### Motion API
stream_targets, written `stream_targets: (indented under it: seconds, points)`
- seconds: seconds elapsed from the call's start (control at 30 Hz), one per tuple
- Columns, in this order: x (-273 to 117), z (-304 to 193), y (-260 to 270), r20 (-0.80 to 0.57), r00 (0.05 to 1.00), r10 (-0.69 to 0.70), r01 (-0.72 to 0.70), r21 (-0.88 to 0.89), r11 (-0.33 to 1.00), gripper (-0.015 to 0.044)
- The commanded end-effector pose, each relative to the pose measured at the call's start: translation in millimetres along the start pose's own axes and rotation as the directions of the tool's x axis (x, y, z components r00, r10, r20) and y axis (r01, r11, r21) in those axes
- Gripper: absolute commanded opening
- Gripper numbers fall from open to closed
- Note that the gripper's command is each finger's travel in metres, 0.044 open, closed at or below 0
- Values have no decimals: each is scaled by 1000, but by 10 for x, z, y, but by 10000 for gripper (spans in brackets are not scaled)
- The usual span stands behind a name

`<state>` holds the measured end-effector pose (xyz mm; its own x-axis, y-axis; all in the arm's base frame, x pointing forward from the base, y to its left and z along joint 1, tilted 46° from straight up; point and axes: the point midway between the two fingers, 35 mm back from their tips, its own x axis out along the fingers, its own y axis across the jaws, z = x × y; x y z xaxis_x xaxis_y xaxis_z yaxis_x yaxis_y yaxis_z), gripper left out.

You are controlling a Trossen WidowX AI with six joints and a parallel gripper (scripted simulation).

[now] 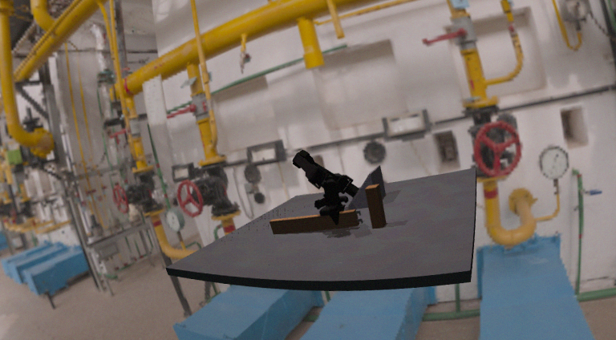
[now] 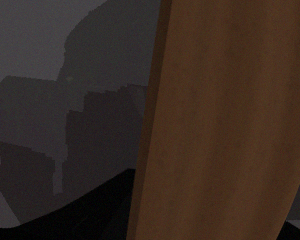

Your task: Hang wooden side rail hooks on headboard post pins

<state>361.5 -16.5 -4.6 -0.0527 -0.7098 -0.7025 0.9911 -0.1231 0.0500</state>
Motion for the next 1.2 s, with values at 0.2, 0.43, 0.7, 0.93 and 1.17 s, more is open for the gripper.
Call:
stream_targets:
  seconds: [0.2,0.43,0.7,0.93,1.17]
  points:
    - [-79,-21,18,-6,1000,15,-15,6,1000,0]
    - [-91,-21,18,-6,1000,15,-15,6,1000,0]
    - [-104,-21,17,-6,1000,15,-15,6,1000,0]
    - [-116,-21,17,-6,1000,15,-15,6,1000,0]
    - [-127,-21,17,-6,1000,15,-15,6,1000,0]
